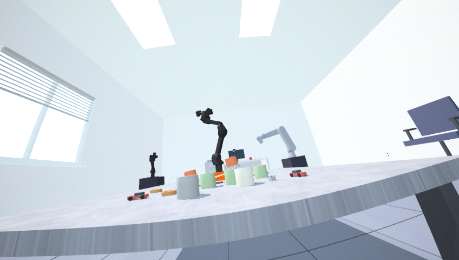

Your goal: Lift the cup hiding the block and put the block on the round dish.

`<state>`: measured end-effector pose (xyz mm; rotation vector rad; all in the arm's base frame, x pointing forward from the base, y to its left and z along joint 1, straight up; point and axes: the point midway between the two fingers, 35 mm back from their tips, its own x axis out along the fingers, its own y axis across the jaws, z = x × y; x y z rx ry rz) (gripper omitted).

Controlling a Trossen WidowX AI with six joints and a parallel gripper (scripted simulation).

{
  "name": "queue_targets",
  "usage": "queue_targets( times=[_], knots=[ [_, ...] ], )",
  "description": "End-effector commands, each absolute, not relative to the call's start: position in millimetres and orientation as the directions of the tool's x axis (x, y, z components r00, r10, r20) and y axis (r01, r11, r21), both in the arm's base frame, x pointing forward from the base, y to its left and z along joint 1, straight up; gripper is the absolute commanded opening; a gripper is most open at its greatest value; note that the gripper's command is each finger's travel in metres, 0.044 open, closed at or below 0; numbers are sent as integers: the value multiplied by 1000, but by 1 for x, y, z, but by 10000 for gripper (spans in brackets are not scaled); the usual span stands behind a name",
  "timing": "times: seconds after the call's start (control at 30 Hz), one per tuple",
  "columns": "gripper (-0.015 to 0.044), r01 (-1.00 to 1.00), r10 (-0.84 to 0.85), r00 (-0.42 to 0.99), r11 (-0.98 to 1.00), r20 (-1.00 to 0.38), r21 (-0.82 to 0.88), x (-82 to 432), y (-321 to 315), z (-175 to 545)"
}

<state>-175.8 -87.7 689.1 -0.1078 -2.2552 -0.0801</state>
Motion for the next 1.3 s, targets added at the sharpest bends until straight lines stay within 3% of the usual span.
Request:
queue_targets(
  times=[0.0, 0.6, 1.27],
  knots=[
    [440, 83, -47, -648, 988, 760, 132, -172, -108, 681],
    [440, -7, -431, -618, 840, 658, 543, -138, -187, 640],
    [440, 14, -780, -392, 526, 488, 851, -65, -249, 581]
  ],
)
